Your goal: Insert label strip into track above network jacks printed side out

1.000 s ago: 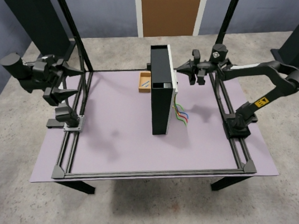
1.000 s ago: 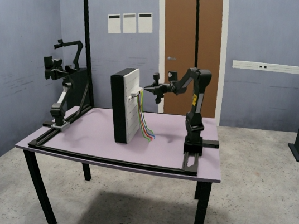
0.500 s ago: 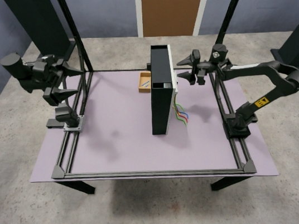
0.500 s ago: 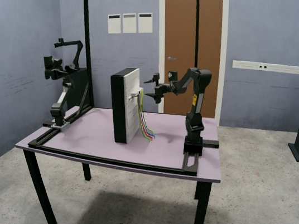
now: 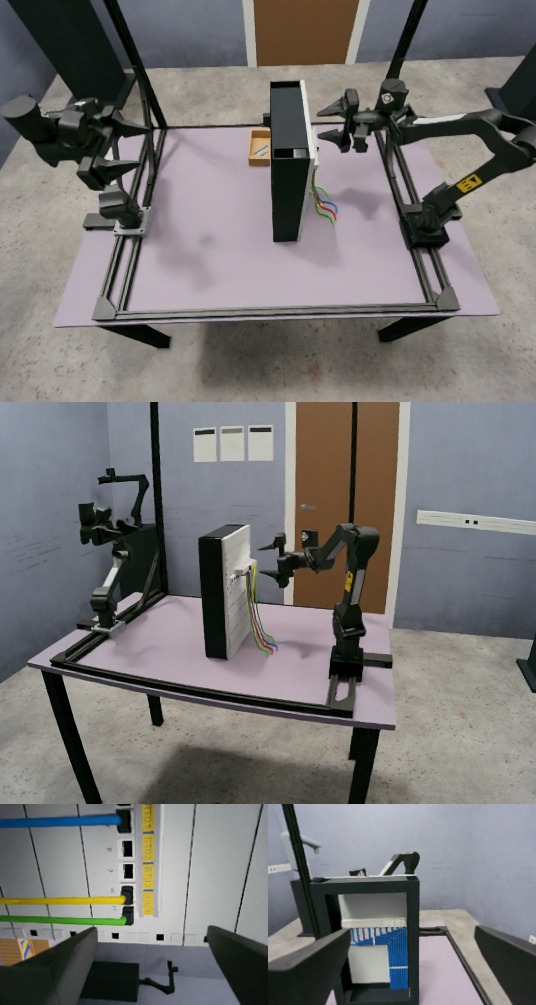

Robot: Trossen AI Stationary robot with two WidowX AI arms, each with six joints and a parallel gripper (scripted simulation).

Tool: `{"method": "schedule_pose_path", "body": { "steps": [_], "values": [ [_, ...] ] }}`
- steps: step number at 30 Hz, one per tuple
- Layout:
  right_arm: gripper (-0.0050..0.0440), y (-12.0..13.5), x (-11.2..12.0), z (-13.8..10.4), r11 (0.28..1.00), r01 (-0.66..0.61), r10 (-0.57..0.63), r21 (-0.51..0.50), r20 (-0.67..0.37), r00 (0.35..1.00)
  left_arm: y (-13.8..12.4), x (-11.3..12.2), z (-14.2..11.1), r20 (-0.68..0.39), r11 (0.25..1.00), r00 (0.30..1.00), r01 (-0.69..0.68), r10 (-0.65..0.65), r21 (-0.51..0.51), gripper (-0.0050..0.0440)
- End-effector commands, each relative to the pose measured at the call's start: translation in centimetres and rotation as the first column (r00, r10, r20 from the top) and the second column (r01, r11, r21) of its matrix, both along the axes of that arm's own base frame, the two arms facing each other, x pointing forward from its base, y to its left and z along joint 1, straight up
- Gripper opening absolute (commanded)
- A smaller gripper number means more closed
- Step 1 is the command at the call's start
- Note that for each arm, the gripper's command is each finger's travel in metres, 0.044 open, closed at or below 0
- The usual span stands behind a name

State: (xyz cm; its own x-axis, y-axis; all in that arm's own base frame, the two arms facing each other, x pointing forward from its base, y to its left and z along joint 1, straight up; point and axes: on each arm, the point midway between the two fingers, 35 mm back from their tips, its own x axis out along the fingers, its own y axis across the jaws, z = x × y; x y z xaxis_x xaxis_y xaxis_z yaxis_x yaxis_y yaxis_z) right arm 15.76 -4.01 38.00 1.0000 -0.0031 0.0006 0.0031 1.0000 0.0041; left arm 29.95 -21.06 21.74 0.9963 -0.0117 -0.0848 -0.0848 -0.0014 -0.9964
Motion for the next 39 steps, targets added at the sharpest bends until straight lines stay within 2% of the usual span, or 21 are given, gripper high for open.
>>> {"method": "schedule_pose_path", "body": {
  "steps": [1, 29, 39],
  "values": [
    [0.0440, 0.1, 0.0, 0.3, 1.000, -0.003, 0.003, -0.008, 0.000, 1.000, 0.0, 0.0, 0.8, 0.013, 1.000, 1.000, 0.000, 0.000, -0.019, 0.0375],
    [0.0440, 0.1, 0.0, 0.3, 1.000, -0.003, 0.003, -0.008, 0.000, 1.000, 0.0, 0.0, 0.8, 0.013, 1.000, 1.000, 0.000, 0.000, -0.019, 0.0375],
    [0.0440, 0.1, 0.0, 0.3, 1.000, -0.003, 0.003, -0.008, 0.000, 1.000, 0.1, -1.6, 0.6, 0.007, 1.000, 1.000, -0.001, 0.001, -0.019, 0.0135]
  ]
}}
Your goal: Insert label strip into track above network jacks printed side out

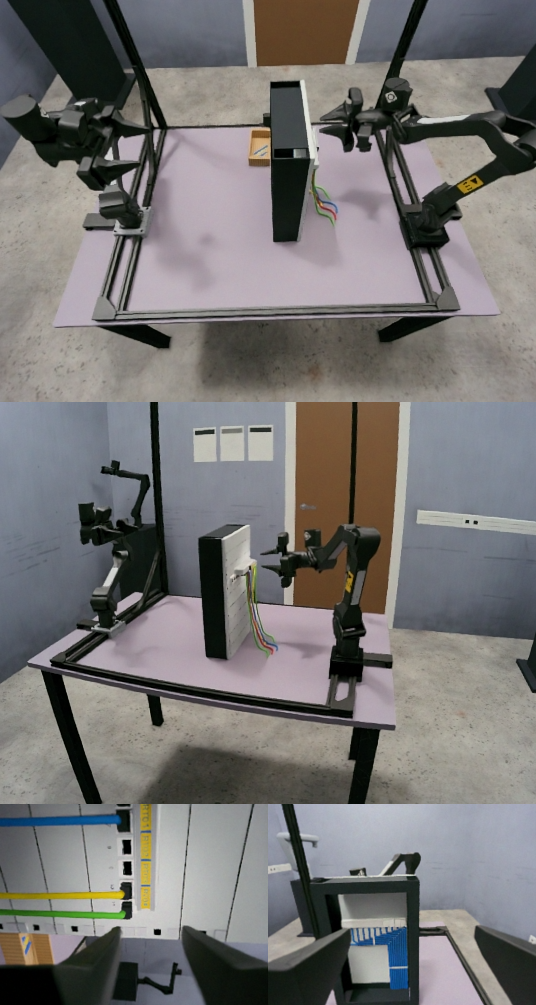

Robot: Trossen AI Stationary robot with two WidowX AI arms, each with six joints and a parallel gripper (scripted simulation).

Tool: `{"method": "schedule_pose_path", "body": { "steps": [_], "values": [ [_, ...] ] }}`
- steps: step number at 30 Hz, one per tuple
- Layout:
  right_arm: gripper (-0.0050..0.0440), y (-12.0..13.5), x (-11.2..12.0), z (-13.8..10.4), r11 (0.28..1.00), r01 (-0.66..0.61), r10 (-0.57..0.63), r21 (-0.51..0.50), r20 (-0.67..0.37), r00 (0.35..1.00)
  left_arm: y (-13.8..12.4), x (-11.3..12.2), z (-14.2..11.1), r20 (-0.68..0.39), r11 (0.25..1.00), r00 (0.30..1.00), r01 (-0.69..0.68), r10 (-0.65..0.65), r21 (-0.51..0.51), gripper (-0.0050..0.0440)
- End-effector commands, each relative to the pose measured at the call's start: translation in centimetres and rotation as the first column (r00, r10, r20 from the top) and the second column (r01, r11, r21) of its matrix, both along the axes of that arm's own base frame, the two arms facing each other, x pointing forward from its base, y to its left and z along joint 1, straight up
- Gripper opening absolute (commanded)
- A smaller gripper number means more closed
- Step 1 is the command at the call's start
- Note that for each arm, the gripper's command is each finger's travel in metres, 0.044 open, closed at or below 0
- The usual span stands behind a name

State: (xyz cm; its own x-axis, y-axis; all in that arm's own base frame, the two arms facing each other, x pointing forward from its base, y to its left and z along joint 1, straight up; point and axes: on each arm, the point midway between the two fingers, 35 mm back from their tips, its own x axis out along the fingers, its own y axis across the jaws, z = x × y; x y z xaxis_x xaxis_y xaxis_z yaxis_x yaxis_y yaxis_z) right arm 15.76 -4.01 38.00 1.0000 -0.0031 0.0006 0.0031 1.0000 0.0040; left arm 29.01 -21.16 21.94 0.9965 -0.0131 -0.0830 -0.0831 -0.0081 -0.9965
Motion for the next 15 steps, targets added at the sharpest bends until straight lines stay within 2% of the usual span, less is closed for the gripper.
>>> {"method": "schedule_pose_path", "body": {
  "steps": [1, 3, 5, 8, 15],
  "values": [
    [0.0440, 0.1, 0.0, 0.3, 1.000, -0.003, 0.003, -0.008, 0.000, 1.000, 0.2, -0.8, 0.4, 0.005, 1.000, 1.000, -0.002, 0.002, -0.012, 0.0111],
    [0.0440, 0.1, 0.0, 0.3, 1.000, -0.003, 0.003, -0.008, 0.000, 1.000, 0.2, -1.1, 0.3, 0.004, 1.000, 1.000, -0.002, 0.002, -0.011, 0.0063],
    [0.0440, 0.1, 0.0, 0.3, 1.000, -0.003, 0.003, -0.008, 0.000, 1.000, 0.2, -1.1, 0.3, 0.004, 1.000, 1.000, -0.002, 0.002, -0.011, 0.0063],
    [0.0440, 0.1, 0.0, 0.3, 1.000, -0.003, 0.003, -0.008, 0.000, 1.000, 0.3, -1.7, 0.2, 0.002, 1.000, 1.000, -0.003, 0.003, -0.011, 0.0000],
    [0.0440, 0.1, 0.0, 0.3, 1.000, -0.003, 0.003, -0.008, 0.000, 1.000, 0.4, -2.8, 0.2, 0.001, 1.000, 1.000, -0.003, 0.003, -0.010, 0.0000]
  ]
}}
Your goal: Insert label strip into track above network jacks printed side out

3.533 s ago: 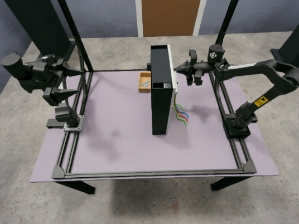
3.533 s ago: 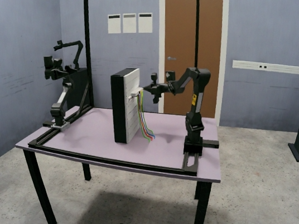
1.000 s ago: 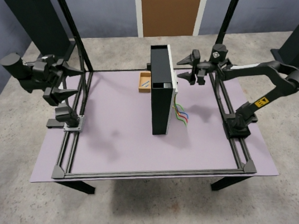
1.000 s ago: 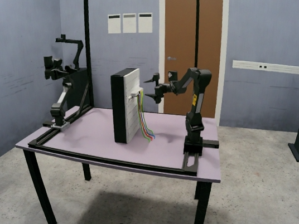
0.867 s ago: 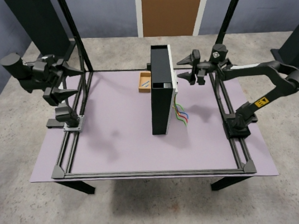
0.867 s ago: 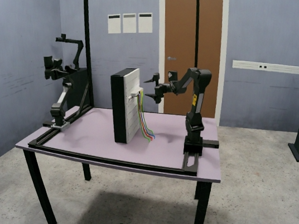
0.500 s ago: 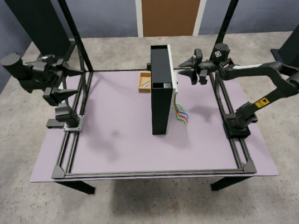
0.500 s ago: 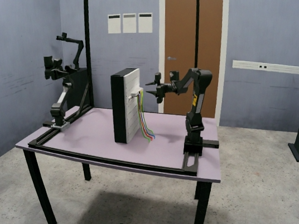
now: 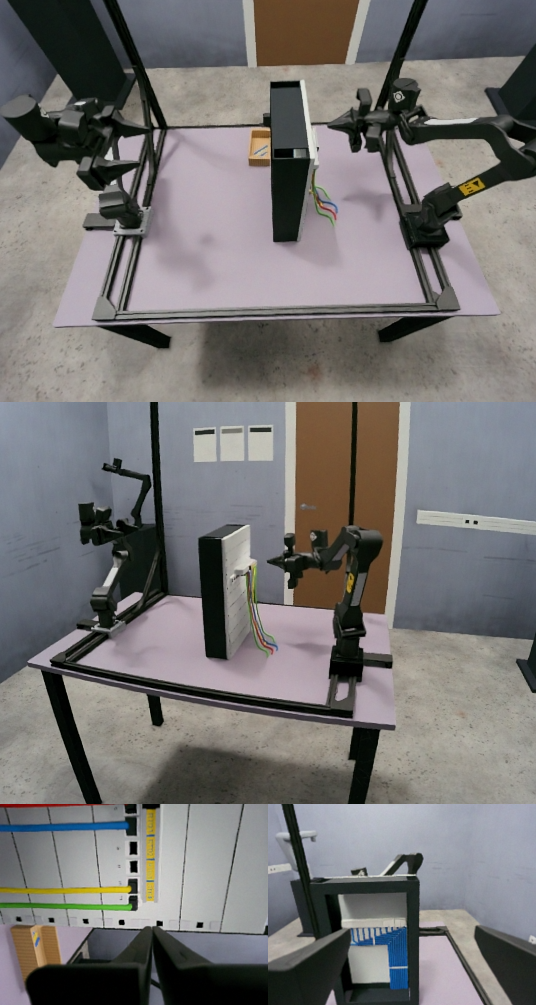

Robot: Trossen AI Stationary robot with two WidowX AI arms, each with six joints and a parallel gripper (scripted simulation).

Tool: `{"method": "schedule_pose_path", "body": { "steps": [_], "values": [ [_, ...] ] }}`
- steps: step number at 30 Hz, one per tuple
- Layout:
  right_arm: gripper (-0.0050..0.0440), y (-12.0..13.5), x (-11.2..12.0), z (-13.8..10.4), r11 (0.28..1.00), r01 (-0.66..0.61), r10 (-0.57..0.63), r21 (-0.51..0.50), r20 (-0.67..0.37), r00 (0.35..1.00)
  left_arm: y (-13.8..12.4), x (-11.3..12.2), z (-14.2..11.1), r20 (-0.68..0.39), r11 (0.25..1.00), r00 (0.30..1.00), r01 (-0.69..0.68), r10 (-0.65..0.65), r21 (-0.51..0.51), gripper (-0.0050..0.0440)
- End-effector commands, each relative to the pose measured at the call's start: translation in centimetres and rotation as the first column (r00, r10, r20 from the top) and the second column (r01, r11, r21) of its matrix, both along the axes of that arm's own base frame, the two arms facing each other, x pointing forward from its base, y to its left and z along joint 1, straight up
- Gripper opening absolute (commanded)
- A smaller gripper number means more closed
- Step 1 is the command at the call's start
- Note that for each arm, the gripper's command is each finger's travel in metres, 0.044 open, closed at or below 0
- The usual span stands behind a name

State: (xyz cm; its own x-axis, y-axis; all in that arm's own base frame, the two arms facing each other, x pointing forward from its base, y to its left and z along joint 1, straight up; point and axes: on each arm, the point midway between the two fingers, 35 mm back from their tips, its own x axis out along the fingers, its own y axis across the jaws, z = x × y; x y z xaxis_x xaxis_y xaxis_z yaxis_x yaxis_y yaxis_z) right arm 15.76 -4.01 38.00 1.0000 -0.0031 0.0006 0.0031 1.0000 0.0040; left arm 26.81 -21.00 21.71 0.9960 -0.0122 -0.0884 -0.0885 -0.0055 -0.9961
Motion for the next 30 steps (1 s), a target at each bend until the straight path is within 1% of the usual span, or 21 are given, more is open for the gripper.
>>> {"method": "schedule_pose_path", "body": {
  "steps": [1, 18, 22, 24, 26, 29, 30],
  "values": [
    [0.0440, 0.1, 0.0, 0.3, 1.000, -0.003, 0.003, -0.008, 0.000, 1.000, 0.2, -0.8, 0.4, 0.006, 1.000, 1.000, -0.002, 0.002, -0.013, 0.0000],
    [0.0440, 0.1, 0.0, 0.3, 1.000, -0.003, 0.003, -0.008, 0.000, 1.000, 0.6, -3.2, 0.2, 0.007, 1.000, 1.000, -0.002, 0.003, -0.011, -0.0005],
    [0.0440, 0.1, 0.0, 0.3, 1.000, -0.003, 0.003, -0.008, 0.000, 1.000, 0.8, -3.8, 0.1, 0.008, 1.000, 1.000, -0.002, 0.002, -0.010, -0.0035],
    [0.0440, 0.1, 0.0, 0.3, 1.000, -0.003, 0.003, -0.008, 0.000, 1.000, 0.8, -3.8, 0.1, 0.008, 1.000, 1.000, -0.002, 0.002, -0.010, -0.0035],
    [0.0440, 0.1, 0.0, 0.3, 1.000, -0.003, 0.003, -0.008, 0.000, 1.000, 0.9, -4.1, 0.1, 0.009, 1.000, 1.000, -0.002, 0.002, -0.009, -0.0050],
    [0.0440, 0.1, 0.0, 0.3, 1.000, -0.003, 0.003, -0.008, 0.000, 1.000, 0.9, -4.3, 0.1, 0.010, 1.000, 1.000, -0.002, 0.002, -0.009, -0.0050],
    [0.0440, 0.1, 0.0, 0.3, 1.000, -0.003, 0.003, -0.008, 0.000, 1.000, 0.8, -4.3, 0.9, 0.016, 1.000, 1.000, -0.002, 0.003, -0.028, -0.0050]
  ]
}}
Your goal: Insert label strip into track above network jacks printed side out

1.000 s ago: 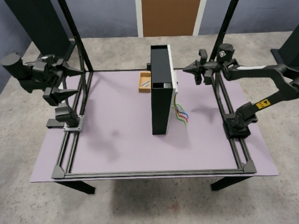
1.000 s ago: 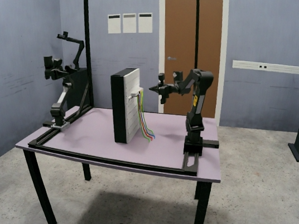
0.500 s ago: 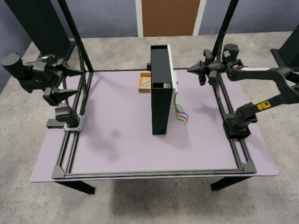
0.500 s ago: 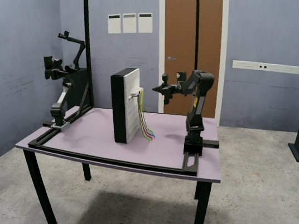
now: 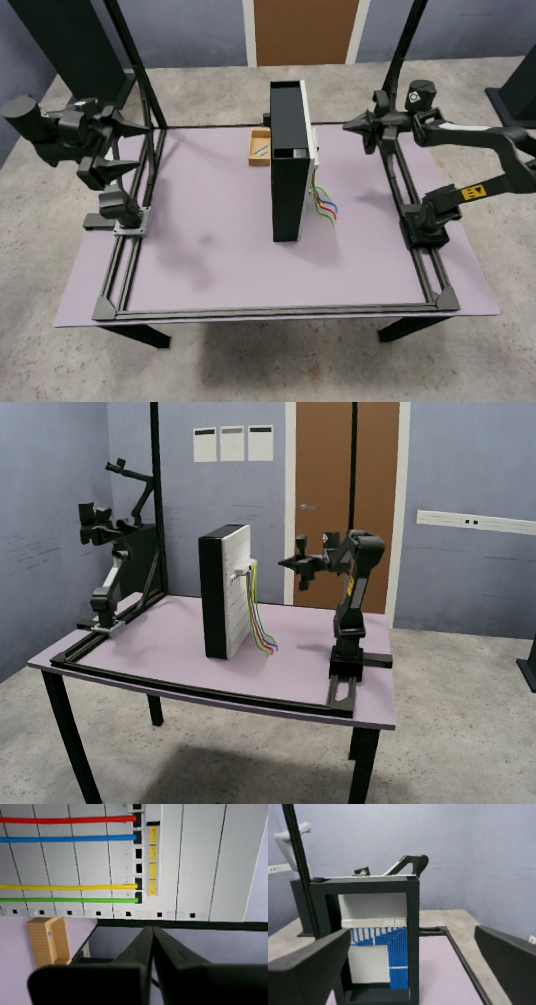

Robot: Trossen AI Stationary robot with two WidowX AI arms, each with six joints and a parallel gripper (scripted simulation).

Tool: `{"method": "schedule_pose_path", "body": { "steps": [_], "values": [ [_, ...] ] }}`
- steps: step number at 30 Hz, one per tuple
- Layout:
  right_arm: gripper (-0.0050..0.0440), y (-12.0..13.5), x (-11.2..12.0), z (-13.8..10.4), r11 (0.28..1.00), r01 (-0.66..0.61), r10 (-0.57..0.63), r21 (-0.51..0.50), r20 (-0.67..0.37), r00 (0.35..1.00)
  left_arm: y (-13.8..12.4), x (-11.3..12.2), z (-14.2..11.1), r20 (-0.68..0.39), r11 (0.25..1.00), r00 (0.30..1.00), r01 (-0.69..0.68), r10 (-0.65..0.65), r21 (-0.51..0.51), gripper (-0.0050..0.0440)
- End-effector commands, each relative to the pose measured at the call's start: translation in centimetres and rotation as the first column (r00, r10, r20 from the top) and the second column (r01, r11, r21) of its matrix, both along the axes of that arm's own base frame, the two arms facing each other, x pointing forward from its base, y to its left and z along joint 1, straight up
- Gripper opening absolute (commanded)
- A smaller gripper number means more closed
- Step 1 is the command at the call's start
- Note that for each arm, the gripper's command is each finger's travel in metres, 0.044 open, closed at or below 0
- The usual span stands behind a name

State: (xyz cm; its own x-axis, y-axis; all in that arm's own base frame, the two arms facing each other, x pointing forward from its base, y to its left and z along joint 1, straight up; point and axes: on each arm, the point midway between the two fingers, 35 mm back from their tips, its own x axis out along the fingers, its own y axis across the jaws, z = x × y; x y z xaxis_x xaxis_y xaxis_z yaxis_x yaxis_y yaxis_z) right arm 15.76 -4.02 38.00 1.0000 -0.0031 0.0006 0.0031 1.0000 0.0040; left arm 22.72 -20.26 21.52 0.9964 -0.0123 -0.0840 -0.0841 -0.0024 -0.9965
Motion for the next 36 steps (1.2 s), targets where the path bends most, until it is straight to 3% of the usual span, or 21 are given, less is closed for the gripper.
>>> {"method": "schedule_pose_path", "body": {
  "steps": [1, 4, 9, 13, 14, 26, 28, 31, 36],
  "values": [
    [0.0440, 0.1, 0.0, 0.3, 1.000, -0.003, 0.003, -0.008, 0.000, 1.000, 0.0, -0.2, 1.5, 0.011, 0.999, 1.000, -0.004, 0.004, -0.035, -0.0050],
    [0.0440, 0.1, 0.0, 0.3, 1.000, -0.003, 0.003, -0.008, 0.000, 1.000, 0.0, 0.0, 2.1, 0.010, 0.999, 1.000, -0.002, 0.003, -0.036, -0.0050],
    [0.0440, 0.1, 0.0, 0.3, 1.000, -0.003, 0.003, -0.008, 0.000, 1.000, 2.8, 0.4, 2.0, 0.000, 1.000, 1.000, -0.001, 0.001, -0.002, -0.0050],
    [0.0440, 0.1, 0.0, 0.3, 1.000, -0.003, 0.003, -0.008, 0.000, 1.000, 3.2, 0.4, 2.1, 0.001, 1.000, 1.000, -0.001, 0.001, -0.002, -0.0050],
    [0.0440, 0.1, 0.0, 0.3, 1.000, -0.003, 0.003, -0.008, 0.000, 1.000, 3.2, 0.4, 2.1, 0.001, 1.000, 1.000, -0.001, 0.001, -0.003, 0.0024],
    [0.0440, 0.1, 0.0, 0.3, 1.000, -0.003, 0.003, -0.008, 0.000, 1.000, 3.0, 0.4, 2.5, 0.005, 1.000, 1.000, -0.002, 0.002, -0.013, 0.0312],
    [0.0440, 0.1, 0.0, 0.3, 1.000, -0.003, 0.003, -0.008, 0.000, 1.000, 3.0, 0.4, 2.5, 0.005, 1.000, 1.000, -0.002, 0.002, -0.013, 0.0312],
    [0.0440, 0.1, 0.0, 0.3, 1.000, -0.003, 0.003, -0.008, 0.000, 1.000, 3.0, 0.4, 2.5, 0.005, 1.000, 1.000, -0.002, 0.002, -0.013, 0.0375],
    [0.0440, 0.1, 0.0, 0.3, 1.000, -0.003, 0.003, -0.008, 0.000, 1.000, 3.0, 0.4, 2.5, 0.005, 1.000, 1.000, -0.002, 0.002, -0.013, 0.0375]
  ]
}}
